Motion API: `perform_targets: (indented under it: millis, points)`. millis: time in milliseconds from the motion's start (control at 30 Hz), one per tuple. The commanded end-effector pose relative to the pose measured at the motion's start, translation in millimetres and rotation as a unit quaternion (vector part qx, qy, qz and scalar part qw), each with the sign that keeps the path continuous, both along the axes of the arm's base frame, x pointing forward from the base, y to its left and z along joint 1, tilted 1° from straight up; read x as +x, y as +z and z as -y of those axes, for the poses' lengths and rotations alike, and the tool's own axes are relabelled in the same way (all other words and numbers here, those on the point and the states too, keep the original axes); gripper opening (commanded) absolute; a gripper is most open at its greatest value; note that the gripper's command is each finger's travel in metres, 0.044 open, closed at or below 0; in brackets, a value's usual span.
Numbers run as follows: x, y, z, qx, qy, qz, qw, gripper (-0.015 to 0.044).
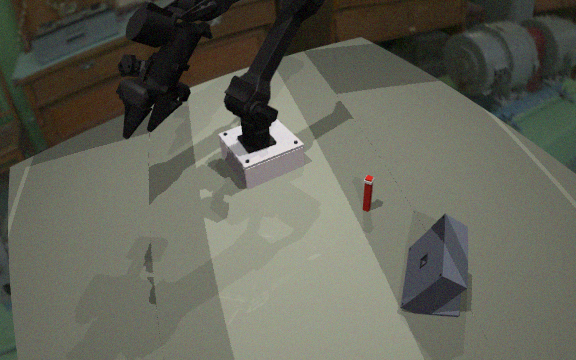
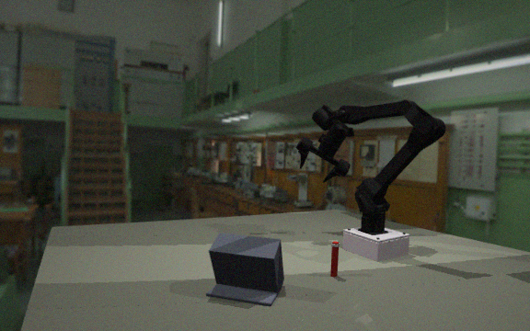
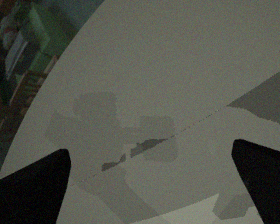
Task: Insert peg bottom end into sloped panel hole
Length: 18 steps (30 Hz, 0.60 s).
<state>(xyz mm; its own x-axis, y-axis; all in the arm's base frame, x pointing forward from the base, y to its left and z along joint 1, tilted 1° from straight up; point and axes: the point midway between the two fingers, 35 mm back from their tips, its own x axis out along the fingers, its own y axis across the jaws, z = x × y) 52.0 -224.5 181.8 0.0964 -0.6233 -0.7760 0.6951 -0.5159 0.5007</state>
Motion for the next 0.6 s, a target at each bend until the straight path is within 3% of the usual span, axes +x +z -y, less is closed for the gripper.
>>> perform_targets:
  millis: [0,567]
  points:
    - [14,-2,-2,0.009,0.043,-0.012,0.999,0.0440]
    - [63,-13,-17,0.035,0.202,-0.058,0.977,0.0440]
